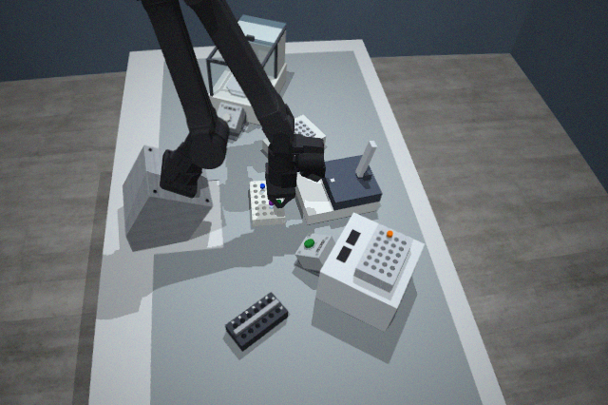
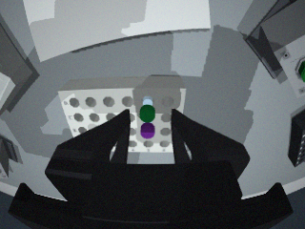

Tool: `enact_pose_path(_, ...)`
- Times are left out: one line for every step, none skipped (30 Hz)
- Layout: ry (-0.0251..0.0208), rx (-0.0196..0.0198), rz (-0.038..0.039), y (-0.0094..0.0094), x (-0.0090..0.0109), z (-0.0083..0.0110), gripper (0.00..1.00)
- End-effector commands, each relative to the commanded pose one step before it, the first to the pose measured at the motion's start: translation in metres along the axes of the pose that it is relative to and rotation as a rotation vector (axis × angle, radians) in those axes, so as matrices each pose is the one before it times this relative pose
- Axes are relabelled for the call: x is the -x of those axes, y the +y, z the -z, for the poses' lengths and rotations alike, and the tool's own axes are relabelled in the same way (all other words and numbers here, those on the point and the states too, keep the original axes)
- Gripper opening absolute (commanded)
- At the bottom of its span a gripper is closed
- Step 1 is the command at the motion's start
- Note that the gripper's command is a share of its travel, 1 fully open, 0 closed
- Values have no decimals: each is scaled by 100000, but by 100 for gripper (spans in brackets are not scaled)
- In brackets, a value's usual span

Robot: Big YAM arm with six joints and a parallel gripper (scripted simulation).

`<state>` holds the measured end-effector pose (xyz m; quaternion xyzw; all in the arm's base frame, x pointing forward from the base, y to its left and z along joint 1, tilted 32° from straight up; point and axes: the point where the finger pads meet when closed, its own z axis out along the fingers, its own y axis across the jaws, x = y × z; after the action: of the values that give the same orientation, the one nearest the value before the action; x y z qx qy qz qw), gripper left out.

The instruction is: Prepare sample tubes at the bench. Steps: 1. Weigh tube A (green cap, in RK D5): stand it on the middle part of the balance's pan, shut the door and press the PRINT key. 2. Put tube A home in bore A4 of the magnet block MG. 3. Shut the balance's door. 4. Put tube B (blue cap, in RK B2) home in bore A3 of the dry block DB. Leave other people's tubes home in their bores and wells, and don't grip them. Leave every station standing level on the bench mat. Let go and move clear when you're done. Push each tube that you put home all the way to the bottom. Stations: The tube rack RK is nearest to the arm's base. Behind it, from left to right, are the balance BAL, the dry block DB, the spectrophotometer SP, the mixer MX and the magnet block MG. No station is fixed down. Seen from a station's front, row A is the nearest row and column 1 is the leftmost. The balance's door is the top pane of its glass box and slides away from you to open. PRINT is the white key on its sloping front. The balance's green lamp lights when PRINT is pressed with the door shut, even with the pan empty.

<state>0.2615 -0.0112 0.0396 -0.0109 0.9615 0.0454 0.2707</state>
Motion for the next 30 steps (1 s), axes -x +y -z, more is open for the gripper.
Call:
enact_pose_path(-419, 112, -188, 190, 367, -276, 36)
enact_pose_path(-103, -9, 17, -3, 61, -34, 36)
enact_pose_path(167, 18, -28, 7, -100, -78, 36)
enact_pose_path(211, 13, -51, 4, -127, -85, 36)
enact_pose_path(207, 20, -40, 7, -125, -84, 36)
enact_pose_path(0, 0, 0, 0, 0, 0, 36)
enact_pose_path(0, 0, 0, 0, 0, 0, 36)
enact_pose_path(-743, -157, -29, -73, 433, 72, 36)
enact_pose_path(108, 77, 123, 44, -56, -70, 36)
enact_pose_path(199, 51, -2, 20, -118, -83, 36)
enact_pose_path(193, 21, -32, 8, -117, -81, 36)
enact_pose_path(190, 20, -32, 8, -115, -80, 36)
enact_pose_path(25, 1, -4, 1, -16, -54, 36)
enact_pose_path(-50, -7, 8, -2, 30, -42, 36)
enact_pose_path(-161, -16, 27, -6, 96, -25, 36)
enact_pose_path(-127, -19, 8, -9, 75, -31, 36)
enact_pose_path(12, -6, -16, -3, -9, -52, 36)
enact_pose_path(145, 17, -21, 7, -88, -72, 36)
enact_pose_path(176, 31, -10, 13, -106, -77, 36)
enact_pose_path(171, 22, -23, 9, -104, -76, 36)
enact_pose_path(-66, -10, 11, -3, 40, -40, 36)
enact_pose_path(-226, -24, 37, -9, 136, -17, 36)
enact_pose_path(0, 0, 0, 0, 0, 0, 36)
enact_pose_path(0, 0, 0, 0, 0, 0, 36)
enact_pose_path(-724, -200, -122, -100, 421, 59, 36)
enact_pose_path(162, 67, 95, 41, -90, -76, 36)
enact_pose_path(167, 95, 91, 45, -94, -77, 36)
enact_pose_path(152, 22, -25, 8, -93, -72, 36)
enact_pose_path(150, 14, -25, 6, -92, -71, 36)
enact_pose_path(-1095, -429, 281, -266, 528, 373, 36)
